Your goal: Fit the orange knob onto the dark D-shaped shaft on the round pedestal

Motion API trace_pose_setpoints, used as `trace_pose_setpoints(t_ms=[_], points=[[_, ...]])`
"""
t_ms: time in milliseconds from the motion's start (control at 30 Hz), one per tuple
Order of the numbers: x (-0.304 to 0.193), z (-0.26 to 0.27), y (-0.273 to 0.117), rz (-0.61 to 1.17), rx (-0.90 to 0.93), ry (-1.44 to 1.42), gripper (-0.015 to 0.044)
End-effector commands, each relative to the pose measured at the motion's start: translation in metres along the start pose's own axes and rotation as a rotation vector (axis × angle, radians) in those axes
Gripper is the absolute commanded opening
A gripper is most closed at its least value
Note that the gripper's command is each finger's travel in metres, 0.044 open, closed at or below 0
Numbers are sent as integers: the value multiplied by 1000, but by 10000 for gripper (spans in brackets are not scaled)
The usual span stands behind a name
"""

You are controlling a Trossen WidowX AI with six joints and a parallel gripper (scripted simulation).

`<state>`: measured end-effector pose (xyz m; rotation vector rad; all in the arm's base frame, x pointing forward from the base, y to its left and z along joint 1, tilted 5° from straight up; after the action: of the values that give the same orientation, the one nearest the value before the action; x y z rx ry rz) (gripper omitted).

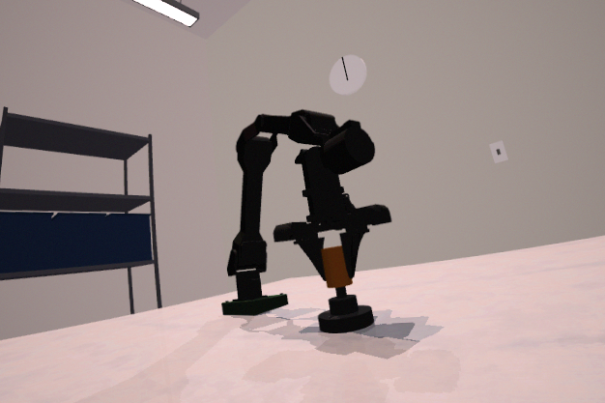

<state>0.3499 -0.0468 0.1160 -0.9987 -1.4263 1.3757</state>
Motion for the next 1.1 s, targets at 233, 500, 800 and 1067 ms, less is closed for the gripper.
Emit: trace_pose_setpoints(t_ms=[233, 500, 800, 1067], points=[[-1, -3, 2, 4, -4, -17, 0], [-1, -1, 2, 4, -4, -17, 0], [1, 3, 2, 4, -4, -17, 0], [1, 3, -3, 4, -4, -25, 0]])
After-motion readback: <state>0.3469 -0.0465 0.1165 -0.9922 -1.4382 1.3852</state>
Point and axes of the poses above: the point midway between the two fingers, 35 mm back from their tips, its own y axis out along the fingers, its own z axis across the jaws, x = y × z, the point moved 5 cm from there along -y, back along the fingers, and after that the axes turned 2 degrees about y, right-handed, at the moved point
